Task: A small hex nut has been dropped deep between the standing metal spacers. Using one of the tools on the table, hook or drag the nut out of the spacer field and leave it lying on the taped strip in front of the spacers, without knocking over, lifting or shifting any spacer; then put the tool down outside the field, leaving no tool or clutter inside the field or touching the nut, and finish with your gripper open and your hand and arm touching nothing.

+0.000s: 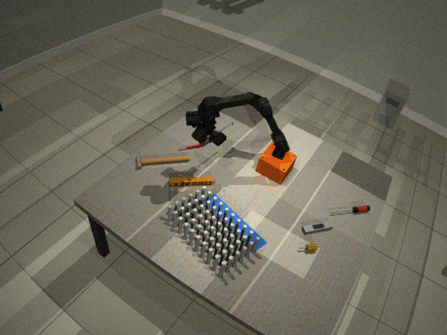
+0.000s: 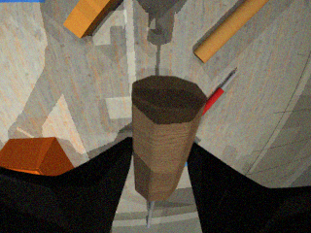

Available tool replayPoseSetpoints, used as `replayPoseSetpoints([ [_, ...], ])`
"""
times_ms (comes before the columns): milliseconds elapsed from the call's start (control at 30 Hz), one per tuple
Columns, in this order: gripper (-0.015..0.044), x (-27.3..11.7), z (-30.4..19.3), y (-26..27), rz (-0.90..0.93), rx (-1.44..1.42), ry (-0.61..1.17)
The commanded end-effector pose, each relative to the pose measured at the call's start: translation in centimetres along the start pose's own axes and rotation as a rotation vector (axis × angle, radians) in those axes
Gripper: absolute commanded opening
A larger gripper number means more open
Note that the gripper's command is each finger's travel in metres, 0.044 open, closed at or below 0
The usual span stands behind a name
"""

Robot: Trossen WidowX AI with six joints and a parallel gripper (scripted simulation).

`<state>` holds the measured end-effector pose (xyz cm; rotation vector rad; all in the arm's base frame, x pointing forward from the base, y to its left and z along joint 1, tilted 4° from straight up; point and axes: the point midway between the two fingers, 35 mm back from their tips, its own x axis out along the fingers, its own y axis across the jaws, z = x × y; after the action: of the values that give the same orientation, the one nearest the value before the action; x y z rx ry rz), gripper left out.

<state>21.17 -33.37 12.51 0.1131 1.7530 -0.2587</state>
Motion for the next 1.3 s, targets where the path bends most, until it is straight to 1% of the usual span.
replayPoseSetpoints([
  [0, 0.0, -0.6, 0.2, 0.9, -0.004, -0.073, -0.01],
  [633, 0.0, -3.6, 1.9, 8.3, -0.072, -0.694, -0.138],
  [1267, 0.0, -5.4, 1.8, 15.8, -0.186, -1.319, -0.251],
])
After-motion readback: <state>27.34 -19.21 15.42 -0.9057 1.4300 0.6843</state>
